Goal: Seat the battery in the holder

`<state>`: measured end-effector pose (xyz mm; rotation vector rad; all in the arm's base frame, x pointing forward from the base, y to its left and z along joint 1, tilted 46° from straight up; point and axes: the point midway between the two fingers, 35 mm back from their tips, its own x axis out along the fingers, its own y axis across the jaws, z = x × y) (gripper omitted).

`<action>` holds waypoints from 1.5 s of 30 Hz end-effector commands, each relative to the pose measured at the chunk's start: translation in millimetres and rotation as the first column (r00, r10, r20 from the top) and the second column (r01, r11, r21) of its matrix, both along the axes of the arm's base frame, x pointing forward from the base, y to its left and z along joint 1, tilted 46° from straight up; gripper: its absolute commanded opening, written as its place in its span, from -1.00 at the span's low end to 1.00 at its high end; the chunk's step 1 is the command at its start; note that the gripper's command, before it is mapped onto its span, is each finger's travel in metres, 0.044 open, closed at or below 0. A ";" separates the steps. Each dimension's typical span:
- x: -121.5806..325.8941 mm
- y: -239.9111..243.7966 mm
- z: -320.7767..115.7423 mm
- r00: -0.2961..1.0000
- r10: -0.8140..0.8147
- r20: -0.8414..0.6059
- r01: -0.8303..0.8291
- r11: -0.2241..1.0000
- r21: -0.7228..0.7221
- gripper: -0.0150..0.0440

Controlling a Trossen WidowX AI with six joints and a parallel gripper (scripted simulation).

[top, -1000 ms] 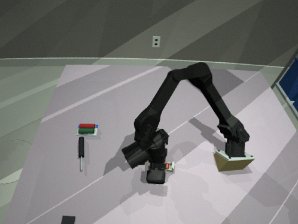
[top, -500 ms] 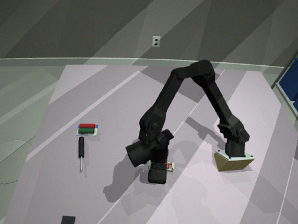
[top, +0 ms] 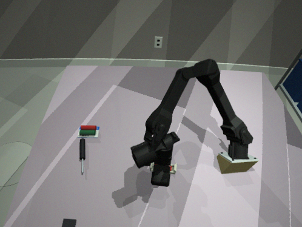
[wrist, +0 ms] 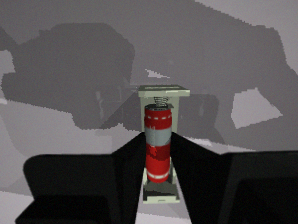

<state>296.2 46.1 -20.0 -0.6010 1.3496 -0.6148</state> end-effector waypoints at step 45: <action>-14.8 8.1 9.3 1.000 0.016 0.013 -0.016 1.000 -0.001 0.09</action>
